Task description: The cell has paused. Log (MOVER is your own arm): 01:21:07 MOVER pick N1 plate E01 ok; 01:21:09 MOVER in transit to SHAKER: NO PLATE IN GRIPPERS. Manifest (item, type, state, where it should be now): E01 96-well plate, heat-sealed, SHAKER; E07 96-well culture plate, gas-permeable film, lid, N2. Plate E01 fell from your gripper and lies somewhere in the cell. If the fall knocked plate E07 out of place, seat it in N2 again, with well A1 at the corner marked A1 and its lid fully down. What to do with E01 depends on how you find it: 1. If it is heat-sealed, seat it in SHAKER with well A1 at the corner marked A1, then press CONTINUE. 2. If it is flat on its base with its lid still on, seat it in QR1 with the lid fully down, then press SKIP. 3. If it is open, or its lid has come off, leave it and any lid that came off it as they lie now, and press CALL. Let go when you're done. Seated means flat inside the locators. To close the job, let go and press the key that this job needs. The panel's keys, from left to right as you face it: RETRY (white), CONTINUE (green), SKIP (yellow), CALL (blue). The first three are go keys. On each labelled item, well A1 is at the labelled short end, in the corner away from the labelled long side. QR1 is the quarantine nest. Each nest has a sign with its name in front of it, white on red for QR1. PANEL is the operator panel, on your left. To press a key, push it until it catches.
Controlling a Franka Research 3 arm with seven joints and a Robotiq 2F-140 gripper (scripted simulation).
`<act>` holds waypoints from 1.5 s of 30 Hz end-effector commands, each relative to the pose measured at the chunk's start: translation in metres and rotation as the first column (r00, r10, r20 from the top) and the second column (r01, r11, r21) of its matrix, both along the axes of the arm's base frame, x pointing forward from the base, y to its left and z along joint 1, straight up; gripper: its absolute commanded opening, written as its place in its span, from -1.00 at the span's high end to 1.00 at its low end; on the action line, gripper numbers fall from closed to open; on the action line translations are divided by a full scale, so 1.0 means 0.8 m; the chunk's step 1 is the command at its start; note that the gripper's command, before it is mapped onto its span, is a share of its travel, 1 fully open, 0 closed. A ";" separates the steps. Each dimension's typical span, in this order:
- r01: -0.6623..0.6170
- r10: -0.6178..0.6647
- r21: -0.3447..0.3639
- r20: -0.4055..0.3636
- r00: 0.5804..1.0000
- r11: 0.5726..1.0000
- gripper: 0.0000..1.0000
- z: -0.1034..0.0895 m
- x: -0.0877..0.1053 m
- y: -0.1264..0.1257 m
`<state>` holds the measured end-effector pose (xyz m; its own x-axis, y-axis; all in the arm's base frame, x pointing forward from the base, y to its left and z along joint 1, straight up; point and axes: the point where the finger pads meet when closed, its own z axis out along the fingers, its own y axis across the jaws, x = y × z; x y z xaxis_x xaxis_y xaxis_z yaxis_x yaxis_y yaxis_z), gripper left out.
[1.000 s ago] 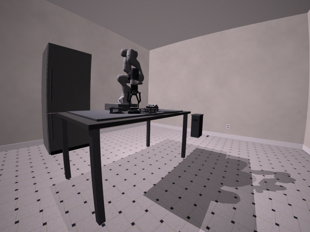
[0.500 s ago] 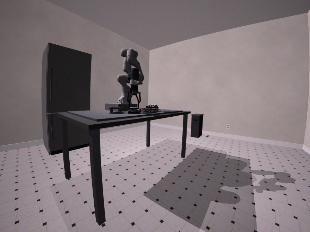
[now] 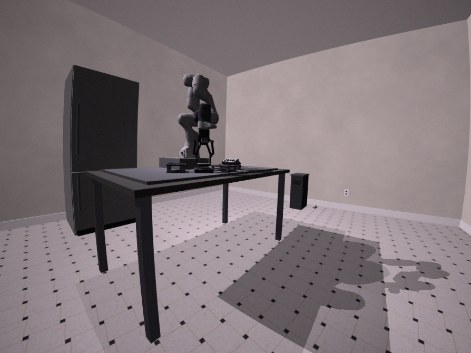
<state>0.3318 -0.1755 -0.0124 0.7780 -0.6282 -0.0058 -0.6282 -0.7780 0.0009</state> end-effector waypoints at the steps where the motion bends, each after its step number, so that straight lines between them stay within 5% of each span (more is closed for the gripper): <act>1: -0.006 0.006 -0.002 0.000 1.000 1.000 0.80 0.000 0.000 -0.001; 45: -0.006 0.006 -0.001 0.000 1.000 1.000 0.80 -0.007 0.000 -0.001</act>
